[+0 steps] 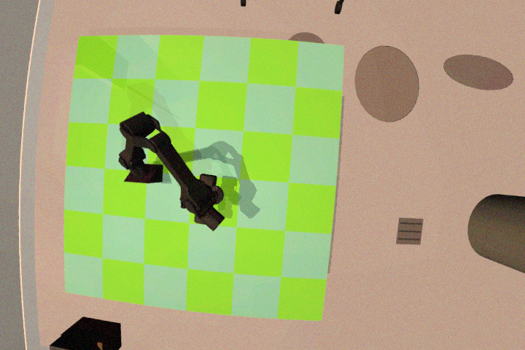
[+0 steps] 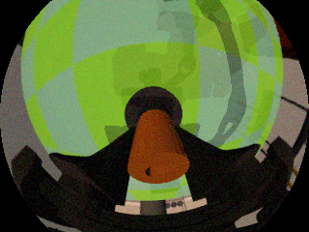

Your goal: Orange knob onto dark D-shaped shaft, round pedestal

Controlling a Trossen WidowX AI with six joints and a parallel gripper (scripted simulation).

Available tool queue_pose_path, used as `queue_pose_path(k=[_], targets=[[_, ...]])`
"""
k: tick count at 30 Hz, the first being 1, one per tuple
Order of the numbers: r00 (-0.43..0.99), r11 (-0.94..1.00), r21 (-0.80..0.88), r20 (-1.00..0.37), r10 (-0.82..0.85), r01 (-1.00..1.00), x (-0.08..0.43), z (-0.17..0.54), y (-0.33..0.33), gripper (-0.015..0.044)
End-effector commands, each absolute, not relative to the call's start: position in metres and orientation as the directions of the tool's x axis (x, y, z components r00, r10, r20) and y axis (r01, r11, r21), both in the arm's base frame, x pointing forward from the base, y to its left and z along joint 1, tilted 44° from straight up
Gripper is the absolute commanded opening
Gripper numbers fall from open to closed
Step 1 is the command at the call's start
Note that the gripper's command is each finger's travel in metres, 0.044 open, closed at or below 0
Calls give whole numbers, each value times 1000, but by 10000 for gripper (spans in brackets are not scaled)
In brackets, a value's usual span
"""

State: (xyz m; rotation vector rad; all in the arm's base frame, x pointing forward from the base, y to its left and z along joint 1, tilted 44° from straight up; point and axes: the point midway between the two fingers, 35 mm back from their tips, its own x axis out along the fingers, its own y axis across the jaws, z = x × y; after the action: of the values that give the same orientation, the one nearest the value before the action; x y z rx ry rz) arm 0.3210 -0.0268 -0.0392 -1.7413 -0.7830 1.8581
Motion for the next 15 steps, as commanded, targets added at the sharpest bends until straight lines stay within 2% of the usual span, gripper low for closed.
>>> queue_pose_path(k=[1, 15], targets=[[-81, -725, -687, -726, 683, 42, 321, -39, -27, 26], [-81, -725, -687, -726, 683, 42, 321, -39, -27, 394]])
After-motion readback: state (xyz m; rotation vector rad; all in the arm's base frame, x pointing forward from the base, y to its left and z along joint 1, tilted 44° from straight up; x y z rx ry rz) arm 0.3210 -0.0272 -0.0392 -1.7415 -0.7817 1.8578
